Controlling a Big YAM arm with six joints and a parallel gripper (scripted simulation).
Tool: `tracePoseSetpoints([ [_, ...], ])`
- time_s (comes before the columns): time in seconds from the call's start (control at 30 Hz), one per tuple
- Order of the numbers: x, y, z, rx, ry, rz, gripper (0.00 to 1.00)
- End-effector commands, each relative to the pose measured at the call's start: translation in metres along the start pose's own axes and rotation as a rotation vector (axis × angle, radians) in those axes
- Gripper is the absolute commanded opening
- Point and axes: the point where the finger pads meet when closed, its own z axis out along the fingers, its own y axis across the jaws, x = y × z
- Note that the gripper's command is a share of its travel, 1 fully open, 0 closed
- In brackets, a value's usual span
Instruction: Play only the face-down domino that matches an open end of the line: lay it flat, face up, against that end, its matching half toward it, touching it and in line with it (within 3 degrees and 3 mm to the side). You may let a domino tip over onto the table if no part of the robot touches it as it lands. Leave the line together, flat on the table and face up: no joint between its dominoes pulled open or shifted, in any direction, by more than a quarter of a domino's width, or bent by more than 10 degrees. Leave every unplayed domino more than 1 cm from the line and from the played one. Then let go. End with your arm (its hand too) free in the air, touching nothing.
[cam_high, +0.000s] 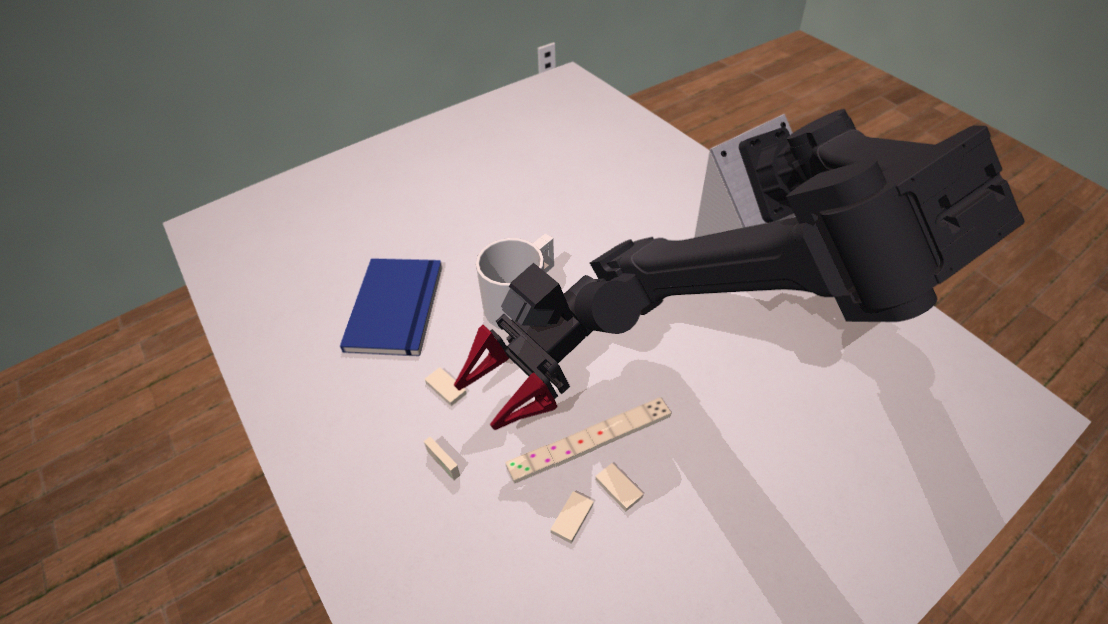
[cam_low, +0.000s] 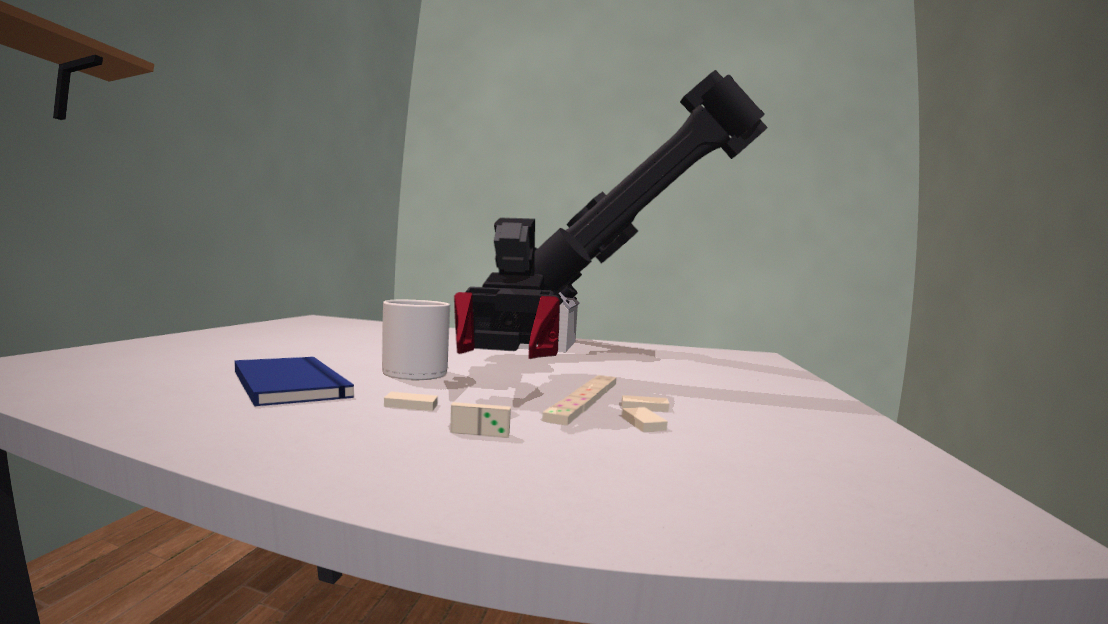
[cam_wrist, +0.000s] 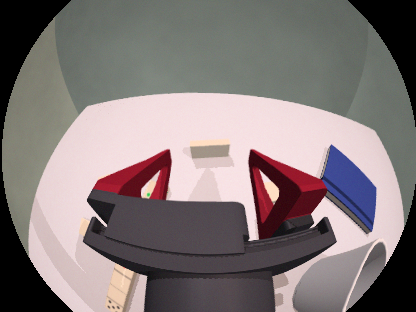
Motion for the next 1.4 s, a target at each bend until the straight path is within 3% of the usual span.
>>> tracePoseSetpoints([
  [0.0,-0.026,0.0,0.0,0.003,-0.029,-0.007,0.74],
  [0.23,-0.026,0.0,0.0,0.003,-0.029,-0.007,0.74],
  [0.57,-0.041,0.002,-0.004,-0.001,0.079,-0.004,0.74],
  [0.8,-0.041,0.002,-0.004,-0.001,0.079,-0.004,0.74],
  [1.13,-0.071,0.0,-0.014,0.001,0.298,-0.002,0.74],
  [1.37,-0.071,0.0,-0.014,0.001,0.298,-0.002,0.74],
])
